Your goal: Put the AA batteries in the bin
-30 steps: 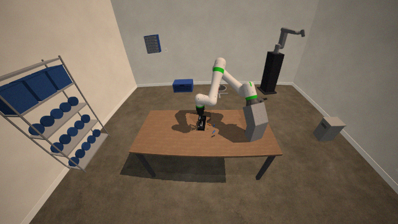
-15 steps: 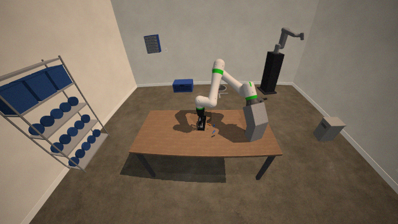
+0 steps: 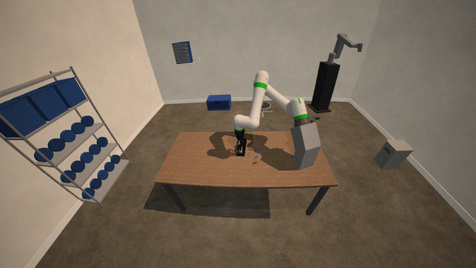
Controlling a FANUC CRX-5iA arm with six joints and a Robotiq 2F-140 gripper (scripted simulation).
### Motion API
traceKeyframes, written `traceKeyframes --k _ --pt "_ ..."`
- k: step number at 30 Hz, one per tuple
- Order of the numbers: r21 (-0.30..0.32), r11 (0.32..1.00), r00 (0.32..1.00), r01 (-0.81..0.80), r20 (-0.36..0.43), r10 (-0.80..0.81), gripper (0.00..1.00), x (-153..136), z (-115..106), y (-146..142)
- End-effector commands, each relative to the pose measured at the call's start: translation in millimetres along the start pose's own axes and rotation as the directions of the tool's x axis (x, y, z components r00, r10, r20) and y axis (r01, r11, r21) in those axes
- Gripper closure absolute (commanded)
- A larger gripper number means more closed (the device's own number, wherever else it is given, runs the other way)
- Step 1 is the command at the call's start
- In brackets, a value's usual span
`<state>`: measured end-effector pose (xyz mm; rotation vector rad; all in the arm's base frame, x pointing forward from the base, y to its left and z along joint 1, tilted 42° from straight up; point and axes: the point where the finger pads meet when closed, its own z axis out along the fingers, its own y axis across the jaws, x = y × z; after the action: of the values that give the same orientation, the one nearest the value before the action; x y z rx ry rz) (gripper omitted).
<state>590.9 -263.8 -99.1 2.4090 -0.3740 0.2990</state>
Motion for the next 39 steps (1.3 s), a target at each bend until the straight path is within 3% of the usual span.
traceKeyframes --k 1,26,39 --pt "0.000 1.000 1.000 0.000 0.000 0.000 0.95 0.1 -0.2 -0.2" --pt "0.000 1.000 1.000 0.000 0.000 0.000 0.95 0.1 -0.2 -0.2" --pt "0.000 1.000 1.000 0.000 0.000 0.000 0.95 0.1 -17.5 -0.2"
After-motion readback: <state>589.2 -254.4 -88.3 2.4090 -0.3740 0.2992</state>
